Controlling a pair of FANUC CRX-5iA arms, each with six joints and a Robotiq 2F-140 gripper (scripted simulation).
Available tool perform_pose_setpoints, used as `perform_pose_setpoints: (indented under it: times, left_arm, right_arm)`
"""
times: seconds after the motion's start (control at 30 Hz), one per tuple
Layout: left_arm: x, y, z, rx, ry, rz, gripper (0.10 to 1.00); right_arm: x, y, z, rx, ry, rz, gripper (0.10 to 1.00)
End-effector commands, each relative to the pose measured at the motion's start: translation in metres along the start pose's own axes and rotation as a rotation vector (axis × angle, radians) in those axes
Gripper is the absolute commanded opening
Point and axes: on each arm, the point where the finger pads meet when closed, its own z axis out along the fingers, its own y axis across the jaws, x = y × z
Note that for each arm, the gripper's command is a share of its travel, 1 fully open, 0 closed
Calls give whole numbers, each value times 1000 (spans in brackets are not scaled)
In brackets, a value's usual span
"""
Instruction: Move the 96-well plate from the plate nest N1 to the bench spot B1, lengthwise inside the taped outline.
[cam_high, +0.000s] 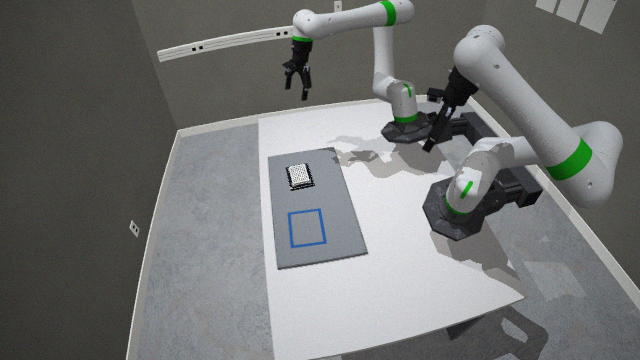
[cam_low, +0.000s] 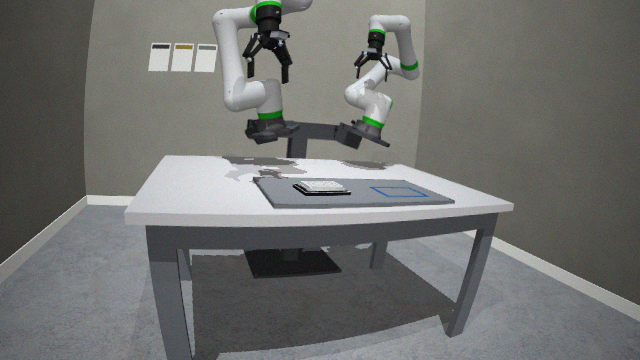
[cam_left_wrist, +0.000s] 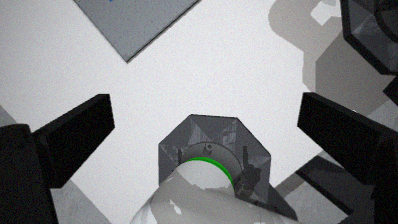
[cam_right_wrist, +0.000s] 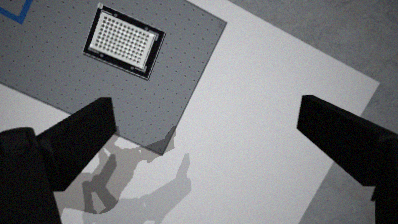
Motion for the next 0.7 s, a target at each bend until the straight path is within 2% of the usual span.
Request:
perform_pose_setpoints:
  times: [0.0,0.67]
  left_arm:
    - [-7,3,-2,-12,-3,7,1000]
    - [-34,14,-6,-54,-16,34,1000]
  right_arm:
    - [0,0,-1,-1,1,0,1000]
    - [0,0,-1,-1,1,0,1000]
